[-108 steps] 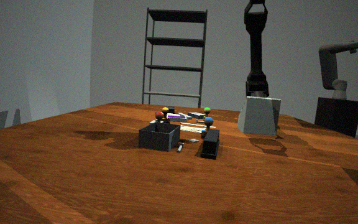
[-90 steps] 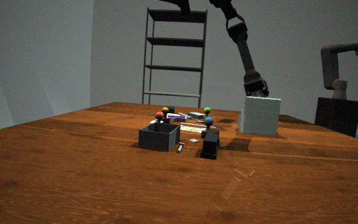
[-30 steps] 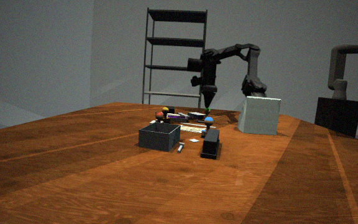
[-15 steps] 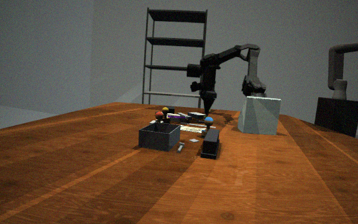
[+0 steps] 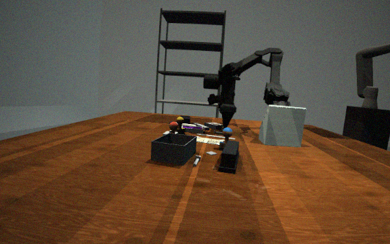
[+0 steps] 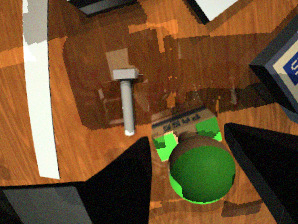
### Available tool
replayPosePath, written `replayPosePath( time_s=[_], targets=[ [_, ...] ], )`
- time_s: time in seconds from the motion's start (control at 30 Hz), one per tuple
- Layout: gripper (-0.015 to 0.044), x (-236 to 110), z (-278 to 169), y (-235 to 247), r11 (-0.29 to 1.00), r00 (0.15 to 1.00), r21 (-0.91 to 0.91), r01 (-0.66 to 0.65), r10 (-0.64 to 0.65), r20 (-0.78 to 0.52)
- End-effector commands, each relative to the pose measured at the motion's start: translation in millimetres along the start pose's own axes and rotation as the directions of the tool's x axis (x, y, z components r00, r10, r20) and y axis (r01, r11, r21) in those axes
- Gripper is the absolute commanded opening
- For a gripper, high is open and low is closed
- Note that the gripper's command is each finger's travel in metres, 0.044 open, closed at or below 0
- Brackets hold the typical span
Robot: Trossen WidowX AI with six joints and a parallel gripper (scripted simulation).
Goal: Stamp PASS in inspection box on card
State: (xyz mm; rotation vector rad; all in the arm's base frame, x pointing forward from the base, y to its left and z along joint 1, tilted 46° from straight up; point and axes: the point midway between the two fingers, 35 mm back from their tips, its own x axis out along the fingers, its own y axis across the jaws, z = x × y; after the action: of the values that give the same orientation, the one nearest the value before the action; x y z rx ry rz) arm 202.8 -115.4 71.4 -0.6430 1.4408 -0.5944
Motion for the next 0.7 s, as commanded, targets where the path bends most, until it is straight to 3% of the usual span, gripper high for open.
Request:
replayPosePath(
  time_s=[0.0,0.6,0.67],
  targets=[
    [0.0216,-0.2,0.1,0.0,1.000,1.000,0.000,0.000,0.000,0.000],
    [0.0096,-0.2,0.1,0.0,1.000,1.000,0.000,0.000,0.000,0.000],
    [0.0044,-0.5,0.1,0.0,1.000,1.000,0.000,0.000,0.000,0.000]
  ],
)
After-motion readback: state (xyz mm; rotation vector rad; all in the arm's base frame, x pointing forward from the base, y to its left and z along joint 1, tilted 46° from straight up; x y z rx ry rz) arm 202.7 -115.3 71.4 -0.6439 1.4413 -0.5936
